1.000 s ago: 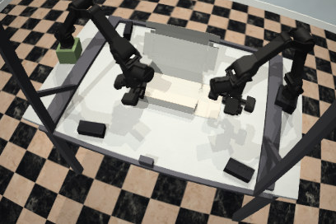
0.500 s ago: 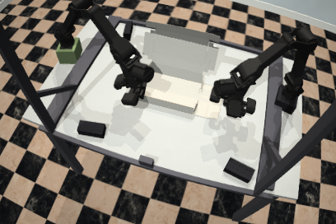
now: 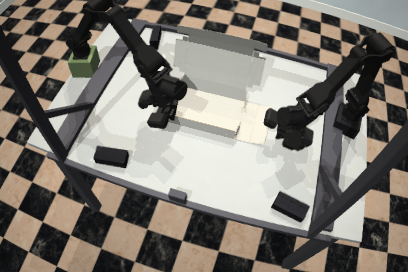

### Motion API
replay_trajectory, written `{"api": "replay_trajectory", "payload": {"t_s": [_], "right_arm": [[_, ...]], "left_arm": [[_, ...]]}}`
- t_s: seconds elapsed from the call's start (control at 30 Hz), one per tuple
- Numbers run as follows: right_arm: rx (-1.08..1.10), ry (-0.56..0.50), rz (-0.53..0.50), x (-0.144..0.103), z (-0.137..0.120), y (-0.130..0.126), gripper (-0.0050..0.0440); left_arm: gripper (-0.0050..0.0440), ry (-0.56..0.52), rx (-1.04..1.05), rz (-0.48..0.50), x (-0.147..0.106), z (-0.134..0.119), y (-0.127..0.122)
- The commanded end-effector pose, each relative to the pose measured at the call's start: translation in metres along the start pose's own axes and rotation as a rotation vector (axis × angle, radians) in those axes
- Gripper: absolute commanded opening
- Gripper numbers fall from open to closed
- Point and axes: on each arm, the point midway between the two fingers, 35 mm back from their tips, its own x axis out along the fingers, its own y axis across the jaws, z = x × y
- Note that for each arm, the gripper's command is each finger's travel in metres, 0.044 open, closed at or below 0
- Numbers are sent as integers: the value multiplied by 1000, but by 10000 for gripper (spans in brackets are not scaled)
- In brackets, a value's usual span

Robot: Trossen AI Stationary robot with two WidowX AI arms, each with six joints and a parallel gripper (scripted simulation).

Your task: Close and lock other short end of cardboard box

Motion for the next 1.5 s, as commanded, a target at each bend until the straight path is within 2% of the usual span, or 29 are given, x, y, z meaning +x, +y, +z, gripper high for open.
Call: {"api": "replay_trajectory", "payload": {"t_s": [0.0, 0.4, 1.13, 1.47], "right_arm": [[20, -37, -97, -3, 6, -8, 0], [20, -37, -97, -3, 6, -9, 0], [20, -36, -99, 7, 6, -38, 0], [20, -36, -99, 6, 6, -41, 0]], "left_arm": [[4, 29, 1, 14, -11, -9, 3], [4, 29, 1, 14, -11, -9, 3], [4, 29, 1, 14, -11, -9, 3], [4, 29, 1, 14, -11, -9, 3]]}}
